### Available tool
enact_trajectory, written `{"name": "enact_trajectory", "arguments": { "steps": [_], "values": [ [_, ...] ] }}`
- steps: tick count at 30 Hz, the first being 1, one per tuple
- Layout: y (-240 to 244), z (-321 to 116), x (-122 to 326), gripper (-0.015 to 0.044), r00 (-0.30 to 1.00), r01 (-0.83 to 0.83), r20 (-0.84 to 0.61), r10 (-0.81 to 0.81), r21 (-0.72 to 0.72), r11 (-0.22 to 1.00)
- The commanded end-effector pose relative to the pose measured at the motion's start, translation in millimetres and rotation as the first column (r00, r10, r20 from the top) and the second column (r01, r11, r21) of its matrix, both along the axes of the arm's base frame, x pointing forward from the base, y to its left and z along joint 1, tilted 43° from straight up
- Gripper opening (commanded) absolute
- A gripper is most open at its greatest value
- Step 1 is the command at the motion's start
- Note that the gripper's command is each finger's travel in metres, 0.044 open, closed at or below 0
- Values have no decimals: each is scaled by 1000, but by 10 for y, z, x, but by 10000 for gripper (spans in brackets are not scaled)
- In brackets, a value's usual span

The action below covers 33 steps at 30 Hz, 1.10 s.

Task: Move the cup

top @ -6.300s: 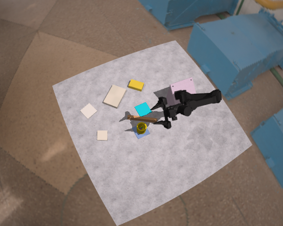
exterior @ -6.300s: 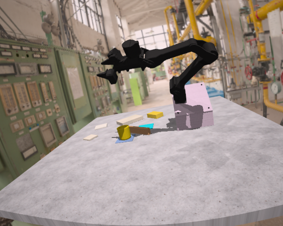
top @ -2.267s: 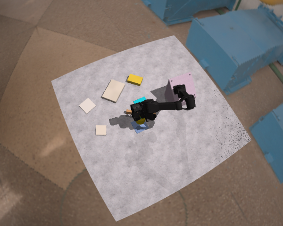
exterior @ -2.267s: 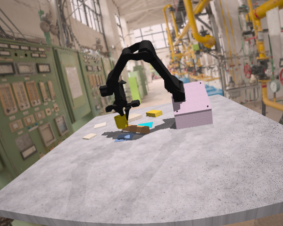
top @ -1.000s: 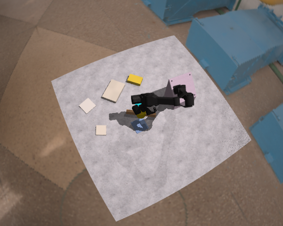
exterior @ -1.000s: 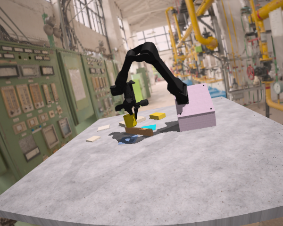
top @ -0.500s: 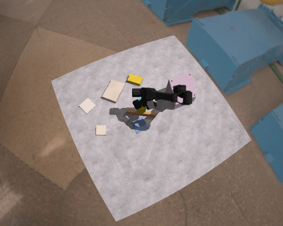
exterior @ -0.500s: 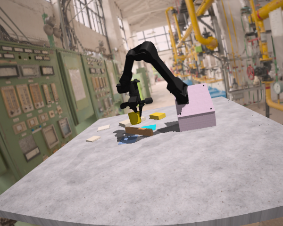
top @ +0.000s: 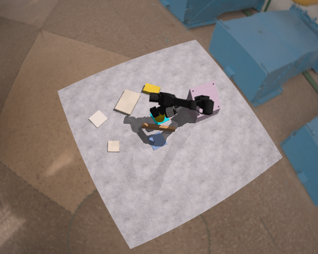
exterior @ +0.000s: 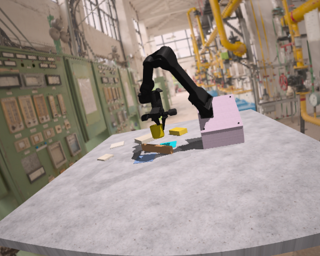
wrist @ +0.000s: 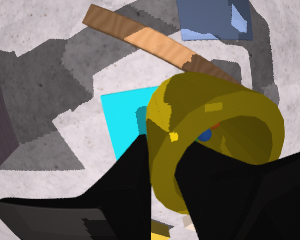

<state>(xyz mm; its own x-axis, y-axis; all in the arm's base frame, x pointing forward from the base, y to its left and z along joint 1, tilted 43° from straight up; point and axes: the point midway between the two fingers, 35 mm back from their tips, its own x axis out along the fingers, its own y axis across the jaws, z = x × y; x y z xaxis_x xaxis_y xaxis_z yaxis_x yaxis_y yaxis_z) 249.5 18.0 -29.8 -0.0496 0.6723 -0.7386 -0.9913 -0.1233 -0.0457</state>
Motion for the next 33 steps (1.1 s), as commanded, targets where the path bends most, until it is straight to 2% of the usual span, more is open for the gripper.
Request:
{"name": "enact_trajectory", "arguments": {
  "steps": [1, 18, 33],
  "values": [
    [-65, -59, -50, 0, 1000, -6, 1, 6, -5, 1000],
    [-325, -278, -248, 0, 1000, -6, 0, 6, -6, 1000],
    [-207, -421, -253, 0, 1000, -6, 0, 6, -6, 1000]
  ]
}}
